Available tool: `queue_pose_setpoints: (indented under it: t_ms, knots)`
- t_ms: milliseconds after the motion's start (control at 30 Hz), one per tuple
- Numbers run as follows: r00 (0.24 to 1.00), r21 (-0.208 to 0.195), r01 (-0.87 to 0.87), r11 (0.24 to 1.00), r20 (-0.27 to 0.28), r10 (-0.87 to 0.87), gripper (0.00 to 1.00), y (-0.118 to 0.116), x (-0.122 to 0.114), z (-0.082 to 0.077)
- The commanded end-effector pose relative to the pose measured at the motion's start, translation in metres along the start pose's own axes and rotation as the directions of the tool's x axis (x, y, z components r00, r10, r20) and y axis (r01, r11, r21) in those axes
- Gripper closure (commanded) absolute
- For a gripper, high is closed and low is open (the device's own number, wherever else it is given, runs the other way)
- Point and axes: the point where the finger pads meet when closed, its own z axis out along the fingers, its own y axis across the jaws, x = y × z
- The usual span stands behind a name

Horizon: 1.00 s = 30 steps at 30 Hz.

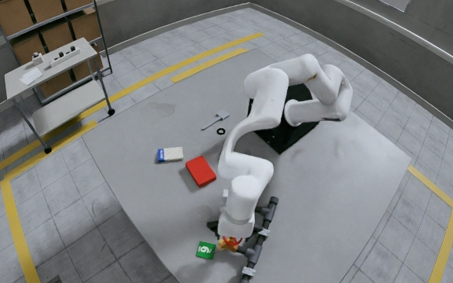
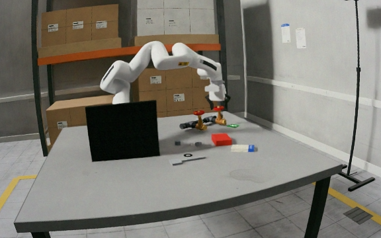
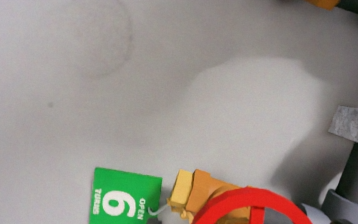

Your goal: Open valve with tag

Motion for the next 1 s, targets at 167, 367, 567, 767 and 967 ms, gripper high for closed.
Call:
queue_pose_setpoints:
  t_ms: [167, 367, 567, 767, 967]
  knots:
    - [0.863, 0.011, -0.506, 0.862, 0.011, 0.506, 0.00, -0.0003, -0.0012, -0.0017]
    - [0.626, 0.000, -0.780, 0.626, 0.010, 0.780, 0.00, -0.0003, -0.0012, -0.0017]
    - [0.330, -0.005, -0.944, 0.330, 0.009, 0.944, 0.00, -0.0003, -0.0012, -0.0017]
    - [0.013, -0.010, -1.000, 0.013, 0.004, 1.000, 0.00, -0.0003, -0.0012, -0.0017]
    - [-0.347, -0.012, -0.938, -0.347, 0.004, 0.938, 0.00, -0.0003, -0.0012, -0.0018]
